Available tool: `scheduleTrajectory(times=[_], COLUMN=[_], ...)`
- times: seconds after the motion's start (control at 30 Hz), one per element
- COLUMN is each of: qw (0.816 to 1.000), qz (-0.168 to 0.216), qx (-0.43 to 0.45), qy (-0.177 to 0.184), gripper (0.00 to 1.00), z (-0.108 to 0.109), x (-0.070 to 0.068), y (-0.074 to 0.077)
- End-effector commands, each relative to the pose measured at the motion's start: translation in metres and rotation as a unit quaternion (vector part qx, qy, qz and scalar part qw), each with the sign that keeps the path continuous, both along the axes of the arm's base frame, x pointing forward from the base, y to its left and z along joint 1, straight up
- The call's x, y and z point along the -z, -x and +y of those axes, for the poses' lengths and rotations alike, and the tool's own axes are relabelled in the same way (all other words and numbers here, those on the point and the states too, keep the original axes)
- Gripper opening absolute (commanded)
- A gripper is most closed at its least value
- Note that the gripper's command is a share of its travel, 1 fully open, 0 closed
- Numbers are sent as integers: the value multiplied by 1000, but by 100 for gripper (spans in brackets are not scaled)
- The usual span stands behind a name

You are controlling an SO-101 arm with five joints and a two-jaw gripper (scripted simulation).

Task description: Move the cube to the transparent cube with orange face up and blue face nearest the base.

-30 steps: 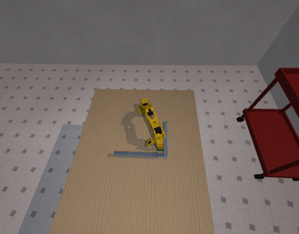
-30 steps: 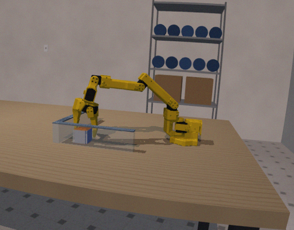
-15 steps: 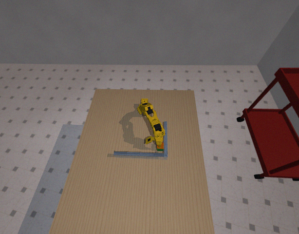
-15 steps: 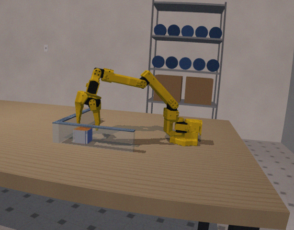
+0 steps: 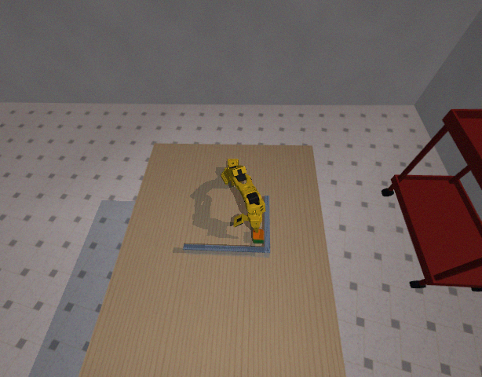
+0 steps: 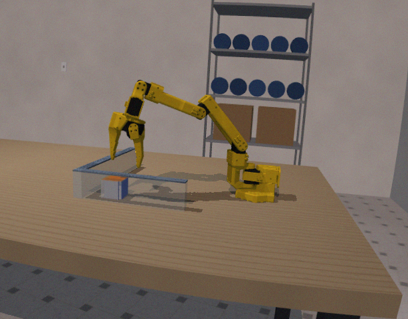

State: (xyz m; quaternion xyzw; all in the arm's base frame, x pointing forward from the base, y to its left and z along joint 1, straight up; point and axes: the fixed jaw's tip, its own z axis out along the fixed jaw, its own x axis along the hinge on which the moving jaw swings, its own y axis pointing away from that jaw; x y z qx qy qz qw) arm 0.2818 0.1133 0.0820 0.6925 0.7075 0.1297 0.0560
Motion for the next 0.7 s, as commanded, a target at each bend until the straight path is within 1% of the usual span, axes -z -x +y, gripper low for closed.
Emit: scheduleTrajectory(times=[0.0,0.17,0.67], qw=[999,999,998], qz=[-44,-50,-51], qx=[-1,-1,-1], qy=[-18,-21,-21], gripper=[35,35,35], z=[2,2,2], x=[-25,-28,-28], y=[-4,-4,-4])
